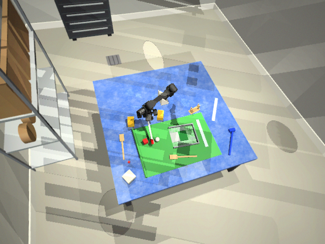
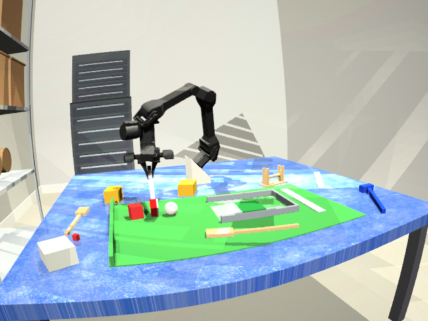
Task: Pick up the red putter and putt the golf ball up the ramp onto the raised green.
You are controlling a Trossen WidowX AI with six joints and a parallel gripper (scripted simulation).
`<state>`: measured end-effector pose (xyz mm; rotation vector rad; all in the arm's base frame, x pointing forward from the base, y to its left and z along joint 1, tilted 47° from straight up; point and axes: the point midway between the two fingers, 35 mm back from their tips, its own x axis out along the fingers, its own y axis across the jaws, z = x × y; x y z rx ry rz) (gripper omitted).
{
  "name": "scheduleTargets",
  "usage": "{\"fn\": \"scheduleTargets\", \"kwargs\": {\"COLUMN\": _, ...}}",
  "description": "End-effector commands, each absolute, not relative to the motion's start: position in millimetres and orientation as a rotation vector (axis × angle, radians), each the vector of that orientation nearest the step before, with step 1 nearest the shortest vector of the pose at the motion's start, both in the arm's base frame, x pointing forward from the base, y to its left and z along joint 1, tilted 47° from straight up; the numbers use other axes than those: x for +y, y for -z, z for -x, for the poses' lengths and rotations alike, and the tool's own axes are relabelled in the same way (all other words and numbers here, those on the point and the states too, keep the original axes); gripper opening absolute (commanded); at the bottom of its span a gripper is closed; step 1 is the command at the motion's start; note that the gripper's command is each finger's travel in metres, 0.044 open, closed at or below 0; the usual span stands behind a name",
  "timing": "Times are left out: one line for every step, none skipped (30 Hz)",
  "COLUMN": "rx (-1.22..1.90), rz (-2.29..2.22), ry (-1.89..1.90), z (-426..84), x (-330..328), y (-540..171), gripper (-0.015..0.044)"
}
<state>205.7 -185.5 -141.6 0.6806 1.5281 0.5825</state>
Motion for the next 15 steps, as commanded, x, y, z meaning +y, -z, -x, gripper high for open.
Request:
{"fn": "scheduleTargets", "kwargs": {"rx": 1.519, "rz": -0.685, "ry": -0.575, "z": -205.9, "x": -189.7, "y": 147.7, "gripper": 0.0000}}
{"fn": "scheduleTargets", "kwargs": {"rx": 1.517, "rz": -0.685, "ry": -0.575, "z": -206.0, "x": -190.2, "y": 148.7, "gripper": 0.0000}}
{"fn": "scheduleTargets", "kwargs": {"rx": 1.517, "rz": -0.686, "ry": -0.574, "z": -206.0, "x": -190.4, "y": 149.0, "gripper": 0.0000}}
{"fn": "scheduleTargets", "kwargs": {"rx": 1.517, "rz": -0.686, "ry": -0.574, "z": -206.0, "x": -190.4, "y": 149.0, "gripper": 0.0000}}
{"fn": "scheduleTargets", "kwargs": {"rx": 1.517, "rz": -0.686, "ry": -0.574, "z": -206.0, "x": -190.4, "y": 149.0, "gripper": 0.0000}}
{"fn": "scheduleTargets", "kwargs": {"rx": 1.517, "rz": -0.686, "ry": -0.574, "z": -206.0, "x": -190.4, "y": 149.0, "gripper": 0.0000}}
{"fn": "scheduleTargets", "kwargs": {"rx": 1.517, "rz": -0.686, "ry": -0.574, "z": -206.0, "x": -190.4, "y": 149.0, "gripper": 0.0000}}
{"fn": "scheduleTargets", "kwargs": {"rx": 1.519, "rz": -0.689, "ry": -0.583, "z": -205.6, "x": -187.5, "y": 146.9, "gripper": 0.0000}}
{"fn": "scheduleTargets", "kwargs": {"rx": 1.519, "rz": -0.689, "ry": -0.583, "z": -205.6, "x": -187.5, "y": 146.9, "gripper": 0.0000}}
{"fn": "scheduleTargets", "kwargs": {"rx": 1.519, "rz": -0.689, "ry": -0.583, "z": -205.6, "x": -187.5, "y": 146.9, "gripper": 0.0000}}
{"fn": "scheduleTargets", "kwargs": {"rx": 1.519, "rz": -0.689, "ry": -0.582, "z": -206.2, "x": -186.1, "y": 145.0, "gripper": 0.0000}}
{"fn": "scheduleTargets", "kwargs": {"rx": 1.519, "rz": -0.689, "ry": -0.582, "z": -208.0, "x": -181.9, "y": 139.5, "gripper": 0.0000}}
{"fn": "scheduleTargets", "kwargs": {"rx": 1.519, "rz": -0.689, "ry": -0.581, "z": -210.6, "x": -174.5, "y": 130.4, "gripper": 0.0000}}
{"fn": "scheduleTargets", "kwargs": {"rx": 1.519, "rz": -0.689, "ry": -0.580, "z": -213.2, "x": -165.2, "y": 119.7, "gripper": 0.0000}}
{"fn": "scheduleTargets", "kwargs": {"rx": 1.518, "rz": -0.690, "ry": -0.579, "z": -215.2, "x": -155.5, "y": 109.2, "gripper": 0.0000}}
